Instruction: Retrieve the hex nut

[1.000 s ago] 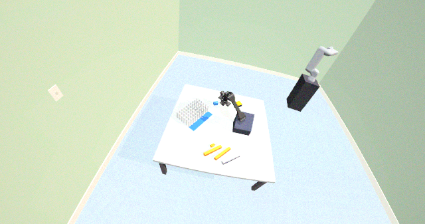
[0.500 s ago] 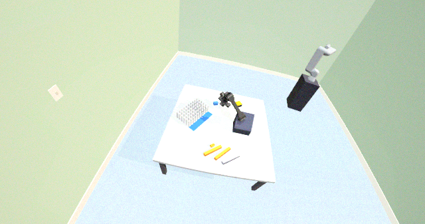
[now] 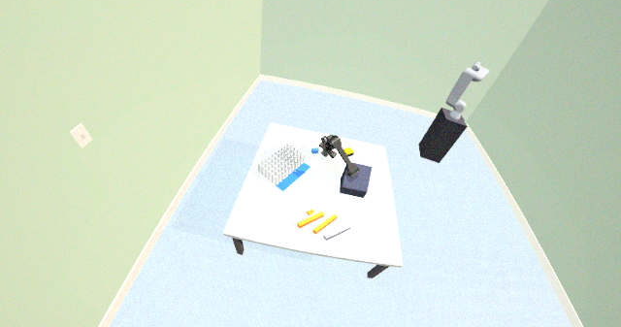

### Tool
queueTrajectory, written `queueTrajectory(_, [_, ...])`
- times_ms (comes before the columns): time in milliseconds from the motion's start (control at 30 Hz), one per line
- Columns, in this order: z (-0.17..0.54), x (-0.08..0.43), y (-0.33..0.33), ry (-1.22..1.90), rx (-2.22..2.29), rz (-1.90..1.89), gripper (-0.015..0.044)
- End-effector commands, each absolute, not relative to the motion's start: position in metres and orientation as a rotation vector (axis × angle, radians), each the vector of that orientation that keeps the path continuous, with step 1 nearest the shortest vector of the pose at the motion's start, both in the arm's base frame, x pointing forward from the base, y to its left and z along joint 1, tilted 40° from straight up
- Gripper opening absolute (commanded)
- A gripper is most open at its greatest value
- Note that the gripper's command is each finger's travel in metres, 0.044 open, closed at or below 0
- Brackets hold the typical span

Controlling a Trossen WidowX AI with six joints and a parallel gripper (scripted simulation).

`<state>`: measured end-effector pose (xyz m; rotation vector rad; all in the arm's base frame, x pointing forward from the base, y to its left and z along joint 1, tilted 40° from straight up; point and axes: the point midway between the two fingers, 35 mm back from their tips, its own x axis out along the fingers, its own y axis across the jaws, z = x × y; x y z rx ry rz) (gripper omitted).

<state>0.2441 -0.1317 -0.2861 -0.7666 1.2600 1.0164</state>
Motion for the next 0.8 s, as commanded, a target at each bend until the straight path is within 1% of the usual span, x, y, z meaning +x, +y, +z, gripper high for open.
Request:
queueTrajectory(0, [-0.2884, 0.2444, -0.1291, 1.257, -0.767, 1.009, 0.0])
queueTrajectory(200, [-0.2926, 0.2424, -0.1245, 1.256, -0.766, 1.009, 0.0])
queueTrajectory(767, [-0.2911, 0.2418, -0.1265, 1.26, -0.766, 1.017, 0.044])
